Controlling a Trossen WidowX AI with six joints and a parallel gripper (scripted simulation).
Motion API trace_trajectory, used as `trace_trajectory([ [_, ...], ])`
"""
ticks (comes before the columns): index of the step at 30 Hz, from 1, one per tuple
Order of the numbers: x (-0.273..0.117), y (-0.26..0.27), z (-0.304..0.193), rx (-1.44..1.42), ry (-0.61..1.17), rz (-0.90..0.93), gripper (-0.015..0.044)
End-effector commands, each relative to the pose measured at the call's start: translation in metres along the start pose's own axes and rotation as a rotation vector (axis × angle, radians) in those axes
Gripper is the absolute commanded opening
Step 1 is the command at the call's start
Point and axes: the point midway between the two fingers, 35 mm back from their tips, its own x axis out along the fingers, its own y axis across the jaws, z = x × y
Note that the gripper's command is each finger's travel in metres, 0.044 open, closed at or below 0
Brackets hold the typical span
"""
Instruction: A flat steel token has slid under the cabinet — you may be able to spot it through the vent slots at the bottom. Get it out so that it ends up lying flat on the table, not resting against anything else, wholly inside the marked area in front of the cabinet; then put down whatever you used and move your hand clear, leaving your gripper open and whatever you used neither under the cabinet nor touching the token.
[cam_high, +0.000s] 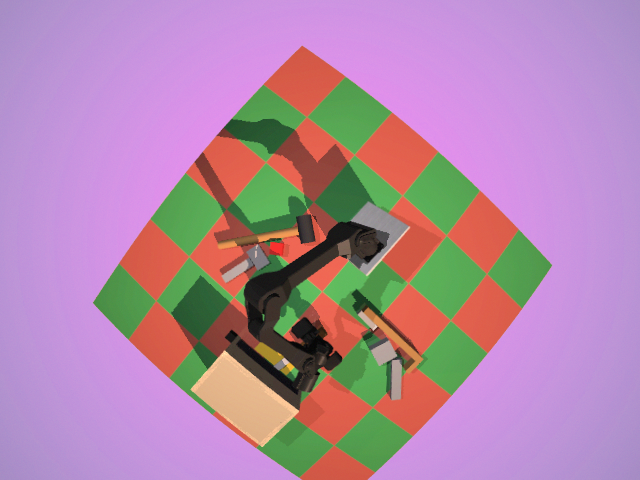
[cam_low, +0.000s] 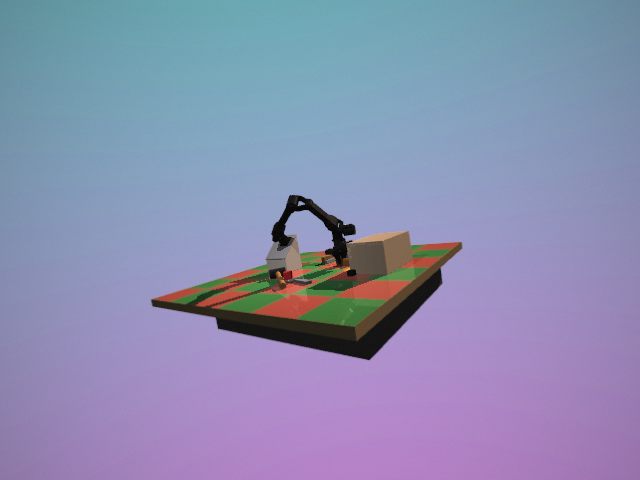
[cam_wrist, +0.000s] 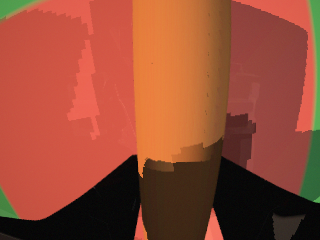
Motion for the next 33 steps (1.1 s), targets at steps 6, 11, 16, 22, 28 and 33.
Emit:
trace_trajectory([
  [6, 0.001, 0.000, -0.016, -0.003, 0.006, -0.001, 0.0000],
  [11, 0.001, 0.001, -0.022, -0.004, 0.007, -0.001, 0.0000],
  [16, 0.001, 0.001, -0.028, -0.004, 0.007, -0.001, 0.0000],
  [22, 0.001, 0.001, -0.036, -0.004, 0.007, -0.001, 0.0000],
  [28, 0.001, 0.001, -0.044, -0.005, 0.008, -0.001, 0.0000],
  [33, 0.001, 0.002, -0.050, -0.005, 0.008, 0.000, 0.0000],
])
